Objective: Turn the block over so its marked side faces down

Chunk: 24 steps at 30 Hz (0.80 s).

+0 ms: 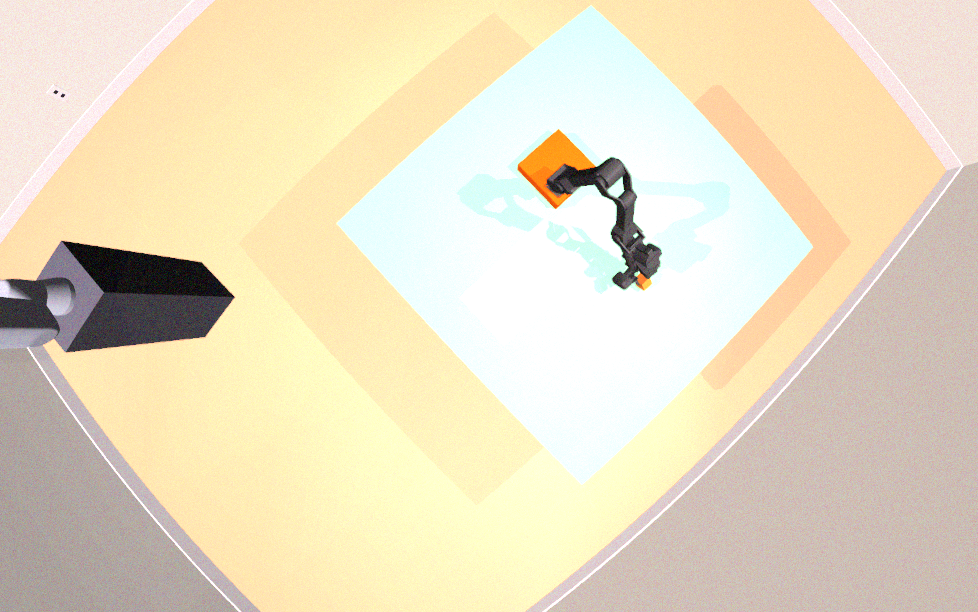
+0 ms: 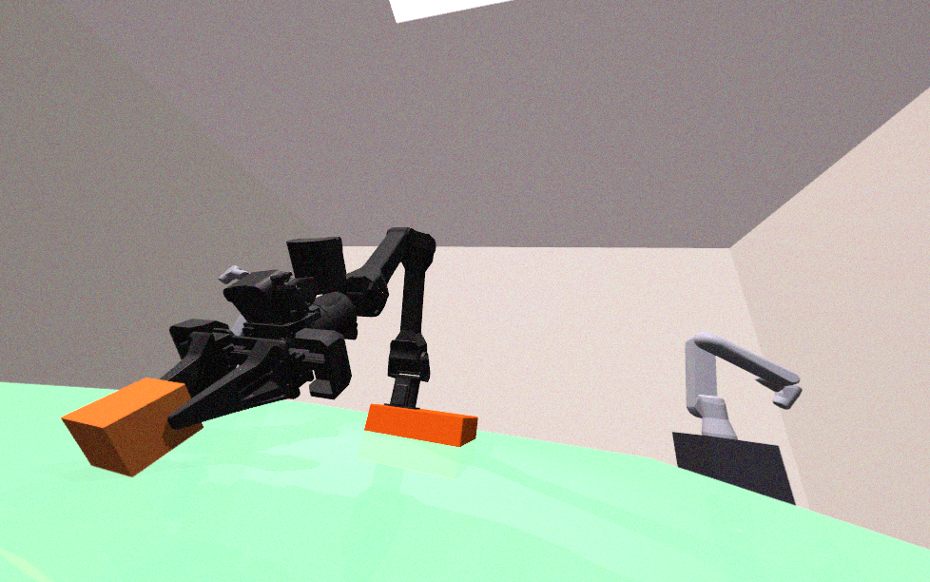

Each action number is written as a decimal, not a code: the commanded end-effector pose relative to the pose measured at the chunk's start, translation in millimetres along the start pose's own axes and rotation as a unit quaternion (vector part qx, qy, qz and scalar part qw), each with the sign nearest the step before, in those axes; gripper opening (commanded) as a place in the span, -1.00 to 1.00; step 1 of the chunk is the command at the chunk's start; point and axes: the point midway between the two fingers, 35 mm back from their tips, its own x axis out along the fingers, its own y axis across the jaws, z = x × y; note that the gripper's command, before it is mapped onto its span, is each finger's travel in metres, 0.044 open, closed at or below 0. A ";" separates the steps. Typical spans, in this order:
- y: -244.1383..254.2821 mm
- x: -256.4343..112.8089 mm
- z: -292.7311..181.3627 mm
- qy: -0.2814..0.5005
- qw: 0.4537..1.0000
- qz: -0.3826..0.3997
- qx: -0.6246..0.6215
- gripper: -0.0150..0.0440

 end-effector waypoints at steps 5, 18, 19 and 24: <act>0.0 -0.3 -10.2 -0.060 0.998 0.001 -0.003 -0.49; 0.1 -9.0 -13.7 -0.120 0.993 0.001 -0.001 -0.49; 0.1 -9.4 -13.5 -0.123 0.992 0.001 -0.001 -0.49; 0.1 -9.5 -13.4 -0.124 0.992 0.001 -0.001 -0.49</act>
